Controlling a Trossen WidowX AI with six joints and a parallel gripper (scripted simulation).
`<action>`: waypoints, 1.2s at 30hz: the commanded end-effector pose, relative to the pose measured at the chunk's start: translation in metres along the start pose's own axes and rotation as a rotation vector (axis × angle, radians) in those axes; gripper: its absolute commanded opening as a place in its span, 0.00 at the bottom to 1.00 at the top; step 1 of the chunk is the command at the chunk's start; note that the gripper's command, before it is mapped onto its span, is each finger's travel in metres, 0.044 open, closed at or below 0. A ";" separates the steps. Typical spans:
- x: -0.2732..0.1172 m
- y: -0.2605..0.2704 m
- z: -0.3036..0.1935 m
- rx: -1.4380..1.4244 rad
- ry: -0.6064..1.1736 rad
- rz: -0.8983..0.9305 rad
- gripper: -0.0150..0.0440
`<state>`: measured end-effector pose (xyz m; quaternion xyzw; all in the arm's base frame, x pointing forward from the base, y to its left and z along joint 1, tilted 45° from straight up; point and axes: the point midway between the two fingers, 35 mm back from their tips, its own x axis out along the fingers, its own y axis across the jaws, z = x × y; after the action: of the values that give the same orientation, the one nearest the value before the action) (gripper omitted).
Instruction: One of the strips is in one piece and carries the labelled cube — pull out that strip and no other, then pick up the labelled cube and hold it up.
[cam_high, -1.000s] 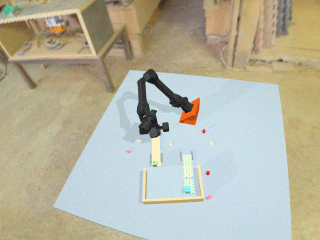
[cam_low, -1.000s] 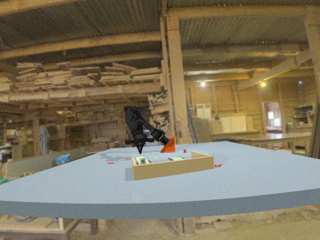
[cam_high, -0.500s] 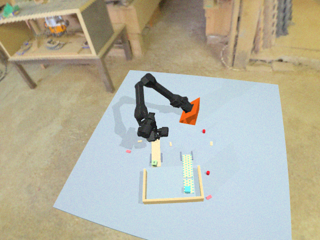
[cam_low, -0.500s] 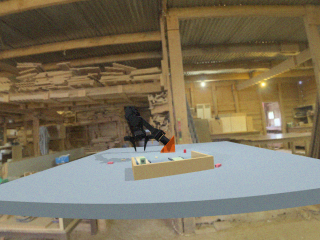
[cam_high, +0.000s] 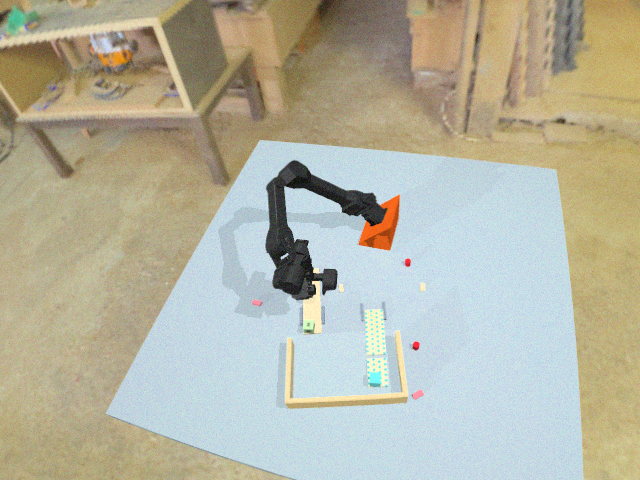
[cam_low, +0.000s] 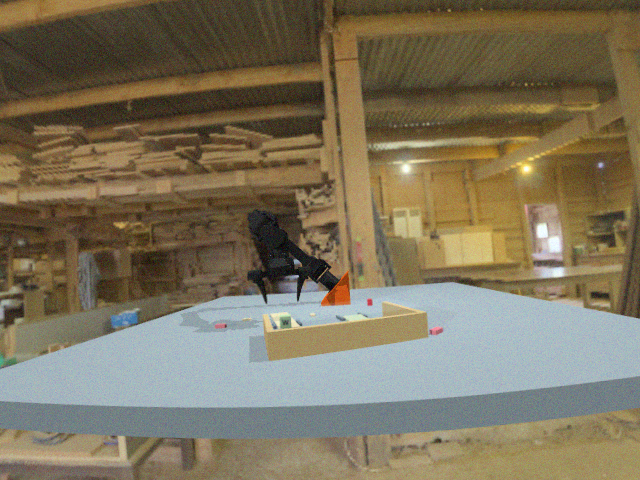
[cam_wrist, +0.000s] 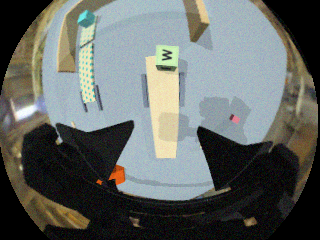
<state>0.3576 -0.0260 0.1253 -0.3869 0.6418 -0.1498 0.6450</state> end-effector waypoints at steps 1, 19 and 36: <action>-0.001 0.001 0.015 0.003 0.003 -0.002 1.00; -0.009 0.005 0.087 0.006 -0.001 -0.001 1.00; 0.011 0.005 0.096 0.006 -0.002 -0.002 0.68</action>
<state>0.4482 0.0051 0.1070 -0.3855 0.6379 -0.1513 0.6493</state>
